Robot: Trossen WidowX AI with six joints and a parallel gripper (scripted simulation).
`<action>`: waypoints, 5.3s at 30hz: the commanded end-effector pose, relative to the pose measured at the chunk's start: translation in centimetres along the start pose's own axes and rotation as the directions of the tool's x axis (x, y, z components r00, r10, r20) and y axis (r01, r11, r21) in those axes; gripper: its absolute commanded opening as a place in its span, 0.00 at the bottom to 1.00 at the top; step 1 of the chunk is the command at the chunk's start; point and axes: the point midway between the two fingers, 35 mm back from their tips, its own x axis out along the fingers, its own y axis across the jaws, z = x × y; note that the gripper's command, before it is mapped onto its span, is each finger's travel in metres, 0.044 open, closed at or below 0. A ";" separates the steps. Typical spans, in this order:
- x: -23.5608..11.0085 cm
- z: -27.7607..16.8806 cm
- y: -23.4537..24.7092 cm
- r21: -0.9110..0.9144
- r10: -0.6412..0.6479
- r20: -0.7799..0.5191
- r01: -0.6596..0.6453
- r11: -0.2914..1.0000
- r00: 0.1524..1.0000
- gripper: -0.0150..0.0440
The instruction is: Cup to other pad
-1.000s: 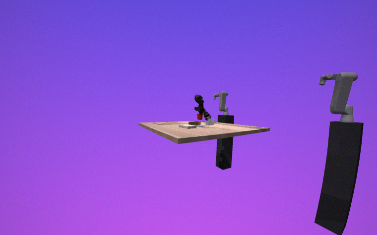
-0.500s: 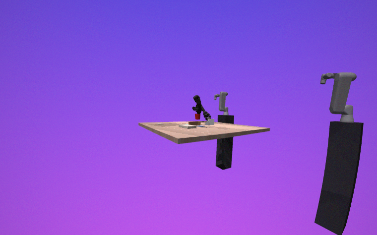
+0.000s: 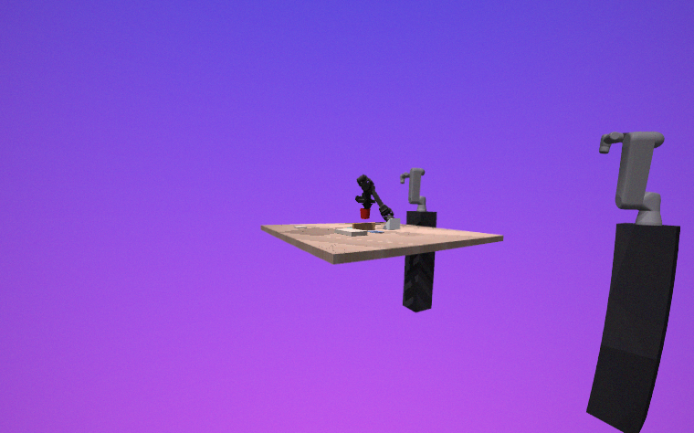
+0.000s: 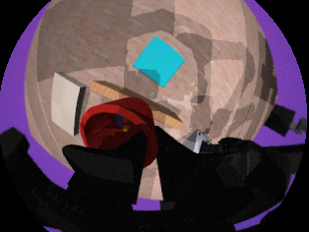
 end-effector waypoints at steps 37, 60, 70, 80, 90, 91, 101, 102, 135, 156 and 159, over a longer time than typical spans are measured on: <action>-0.1 10.5 -4.1 -0.003 0.000 0.007 0.001 1.000 1.000 0.25; 1.8 10.9 -4.2 -0.003 0.000 0.007 0.000 1.000 1.000 0.25; 3.0 10.9 -4.1 -0.002 0.000 0.007 0.000 1.000 1.000 0.25; 4.1 10.9 -4.1 -0.002 0.001 0.007 -0.001 1.000 1.000 0.25; 5.3 11.0 -4.1 -0.002 0.001 0.008 -0.001 1.000 1.000 0.25; 5.4 11.0 -4.1 -0.002 0.001 0.008 -0.001 1.000 1.000 0.25; 6.6 11.0 -4.2 -0.002 0.000 0.008 0.000 1.000 1.000 0.25; 6.7 11.0 -4.2 -0.002 0.000 0.009 0.000 1.000 1.000 0.25; 7.4 11.1 -4.2 0.007 0.004 0.007 -0.005 1.000 1.000 0.47; 5.1 11.0 -4.1 0.002 0.003 0.006 -0.003 1.000 1.000 0.47; 4.7 11.0 -4.1 0.002 0.003 0.006 -0.003 1.000 1.000 0.47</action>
